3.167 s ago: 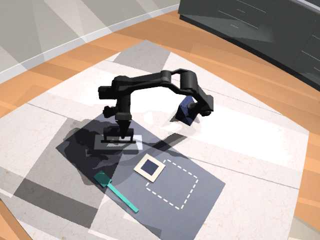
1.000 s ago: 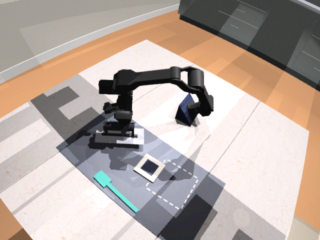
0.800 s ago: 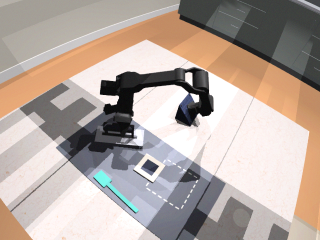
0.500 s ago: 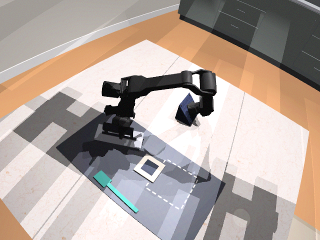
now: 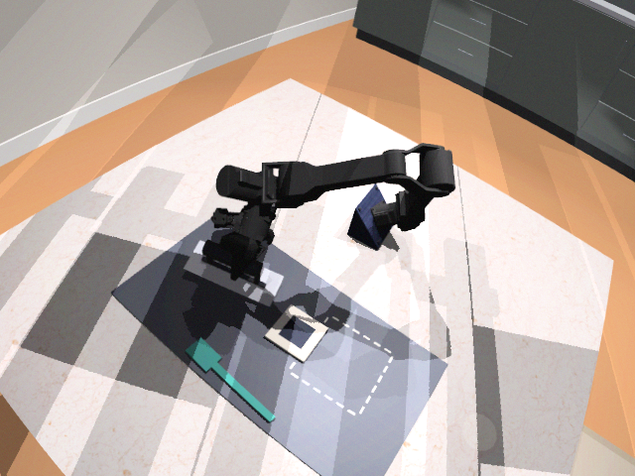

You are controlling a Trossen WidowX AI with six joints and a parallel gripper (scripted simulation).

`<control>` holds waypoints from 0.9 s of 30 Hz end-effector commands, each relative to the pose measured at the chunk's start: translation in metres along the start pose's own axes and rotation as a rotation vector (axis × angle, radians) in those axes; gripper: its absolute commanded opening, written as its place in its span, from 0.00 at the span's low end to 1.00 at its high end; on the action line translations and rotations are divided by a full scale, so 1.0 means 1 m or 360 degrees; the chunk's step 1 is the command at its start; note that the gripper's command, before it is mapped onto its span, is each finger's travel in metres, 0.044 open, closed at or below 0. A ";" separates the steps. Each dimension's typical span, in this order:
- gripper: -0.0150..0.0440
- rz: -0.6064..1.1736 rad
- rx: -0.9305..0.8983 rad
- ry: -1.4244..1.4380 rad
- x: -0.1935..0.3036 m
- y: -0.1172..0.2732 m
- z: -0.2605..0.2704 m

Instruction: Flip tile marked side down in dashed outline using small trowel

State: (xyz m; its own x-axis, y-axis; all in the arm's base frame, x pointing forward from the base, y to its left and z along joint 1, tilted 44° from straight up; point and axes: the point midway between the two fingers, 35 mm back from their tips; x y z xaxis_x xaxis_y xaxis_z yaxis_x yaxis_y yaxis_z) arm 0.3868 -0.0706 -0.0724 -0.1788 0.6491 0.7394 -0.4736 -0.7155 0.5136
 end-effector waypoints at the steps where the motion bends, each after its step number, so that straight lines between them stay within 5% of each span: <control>1: 0.25 -0.0077 -0.0078 -0.0039 0.006 0.003 0.010; 27: 0.25 -0.0207 -0.0364 -0.0236 0.025 0.004 0.027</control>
State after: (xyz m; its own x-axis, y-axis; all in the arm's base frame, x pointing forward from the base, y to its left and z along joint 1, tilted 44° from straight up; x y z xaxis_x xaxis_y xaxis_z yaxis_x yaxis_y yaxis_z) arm 0.4033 -0.0654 -0.0400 0.0171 0.6711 0.7412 -0.6620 -0.5479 0.5114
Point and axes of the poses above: the point midway between the two fingers, 35 mm back from their tips, its own y axis back along the fingers, its own z axis across the jaws, x = y × z, and after that the axes turned 14 degrees about -y, right-handed
